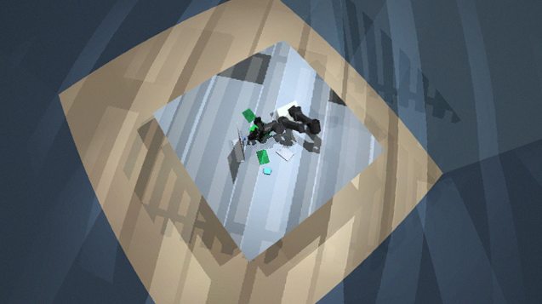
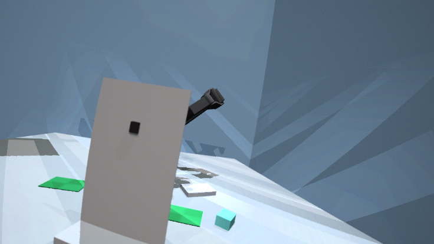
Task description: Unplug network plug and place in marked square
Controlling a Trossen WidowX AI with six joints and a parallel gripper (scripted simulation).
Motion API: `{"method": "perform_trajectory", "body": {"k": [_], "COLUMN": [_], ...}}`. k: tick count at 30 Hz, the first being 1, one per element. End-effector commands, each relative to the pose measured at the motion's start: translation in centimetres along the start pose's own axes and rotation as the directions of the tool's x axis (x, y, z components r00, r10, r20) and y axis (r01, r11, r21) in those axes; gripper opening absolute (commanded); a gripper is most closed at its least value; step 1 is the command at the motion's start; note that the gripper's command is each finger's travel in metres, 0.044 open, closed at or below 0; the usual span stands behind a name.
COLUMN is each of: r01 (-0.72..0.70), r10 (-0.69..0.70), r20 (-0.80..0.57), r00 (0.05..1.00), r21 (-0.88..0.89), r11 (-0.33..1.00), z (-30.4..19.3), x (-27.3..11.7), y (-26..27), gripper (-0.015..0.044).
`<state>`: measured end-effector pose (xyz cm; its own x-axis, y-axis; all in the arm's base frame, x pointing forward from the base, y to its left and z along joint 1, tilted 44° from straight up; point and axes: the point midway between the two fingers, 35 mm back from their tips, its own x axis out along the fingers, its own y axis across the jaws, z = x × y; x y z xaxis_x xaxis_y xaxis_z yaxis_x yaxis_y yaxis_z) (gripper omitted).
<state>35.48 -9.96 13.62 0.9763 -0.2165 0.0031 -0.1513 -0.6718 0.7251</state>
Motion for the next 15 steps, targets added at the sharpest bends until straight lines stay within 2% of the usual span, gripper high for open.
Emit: {"method": "perform_trajectory", "body": {"k": [1, 15], "r01": [0.000, -0.001], "r10": [0.000, 0.001], "r20": [-0.005, -0.006], "r00": [1.000, 1.000], "r21": [0.006, 0.006], "r11": [1.000, 1.000], "z": [0.1, 0.7], "x": [0.7, 2.4], "y": [0.0, -0.1], "gripper": [0.0156, 0.0156]}}
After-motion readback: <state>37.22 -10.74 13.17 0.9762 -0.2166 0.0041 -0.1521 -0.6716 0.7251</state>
